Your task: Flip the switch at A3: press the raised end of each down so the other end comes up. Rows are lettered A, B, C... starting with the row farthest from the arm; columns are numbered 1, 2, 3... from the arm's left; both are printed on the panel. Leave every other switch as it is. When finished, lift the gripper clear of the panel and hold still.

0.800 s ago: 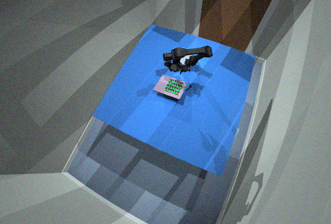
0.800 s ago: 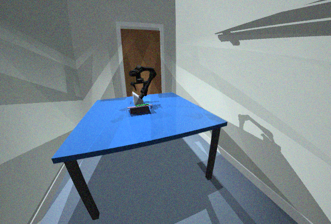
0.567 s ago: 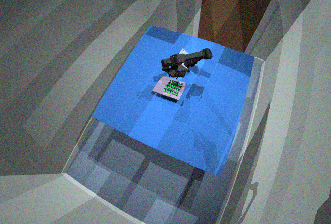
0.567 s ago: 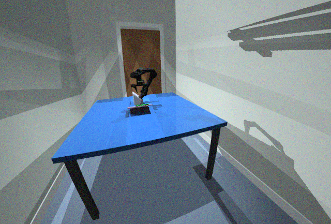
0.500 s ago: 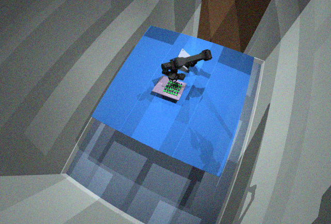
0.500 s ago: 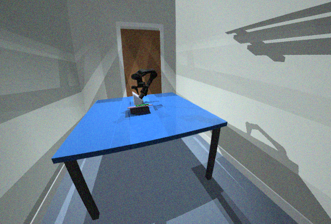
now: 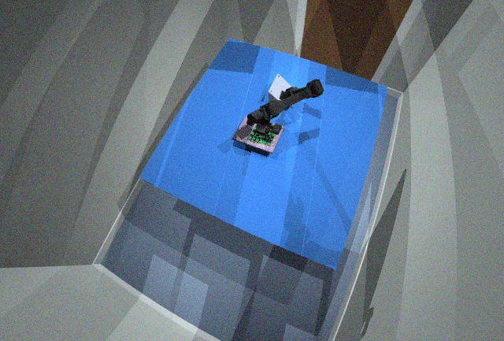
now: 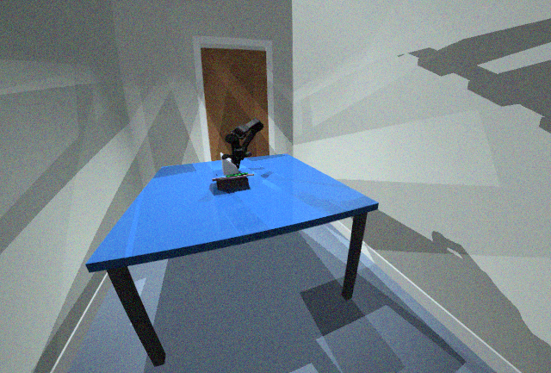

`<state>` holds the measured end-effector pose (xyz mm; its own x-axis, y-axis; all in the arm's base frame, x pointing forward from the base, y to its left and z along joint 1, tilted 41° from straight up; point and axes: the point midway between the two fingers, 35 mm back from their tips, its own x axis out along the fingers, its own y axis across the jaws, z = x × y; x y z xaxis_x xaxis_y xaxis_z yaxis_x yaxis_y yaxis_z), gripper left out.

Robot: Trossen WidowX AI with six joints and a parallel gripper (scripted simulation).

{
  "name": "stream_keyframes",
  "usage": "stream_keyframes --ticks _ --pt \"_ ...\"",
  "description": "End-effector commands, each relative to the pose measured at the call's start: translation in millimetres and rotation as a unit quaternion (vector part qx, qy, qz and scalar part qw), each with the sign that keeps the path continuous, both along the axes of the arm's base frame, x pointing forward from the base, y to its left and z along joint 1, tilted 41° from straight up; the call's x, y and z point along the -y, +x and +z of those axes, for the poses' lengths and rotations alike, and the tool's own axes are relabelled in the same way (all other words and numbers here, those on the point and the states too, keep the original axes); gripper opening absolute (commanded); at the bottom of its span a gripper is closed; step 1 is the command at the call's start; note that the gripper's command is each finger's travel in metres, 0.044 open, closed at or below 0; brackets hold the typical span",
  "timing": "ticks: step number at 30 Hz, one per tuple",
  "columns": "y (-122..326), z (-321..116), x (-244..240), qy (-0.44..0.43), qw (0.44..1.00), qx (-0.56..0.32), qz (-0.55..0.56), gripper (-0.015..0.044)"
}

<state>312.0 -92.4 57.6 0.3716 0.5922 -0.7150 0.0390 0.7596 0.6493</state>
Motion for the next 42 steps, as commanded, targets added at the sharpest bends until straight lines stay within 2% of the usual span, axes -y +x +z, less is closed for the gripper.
stream_keyframes --ticks 1,19,42 --pt "2.8 -4.5 -3.0 0.002 1.000 0.003 -0.006 0.0000" --pt "11.4 -21.3 -17.4 0.002 1.000 0.004 -0.006 0.0000" --pt "11.5 -21.6 -17.6 0.002 1.000 0.004 -0.006 0.0000"
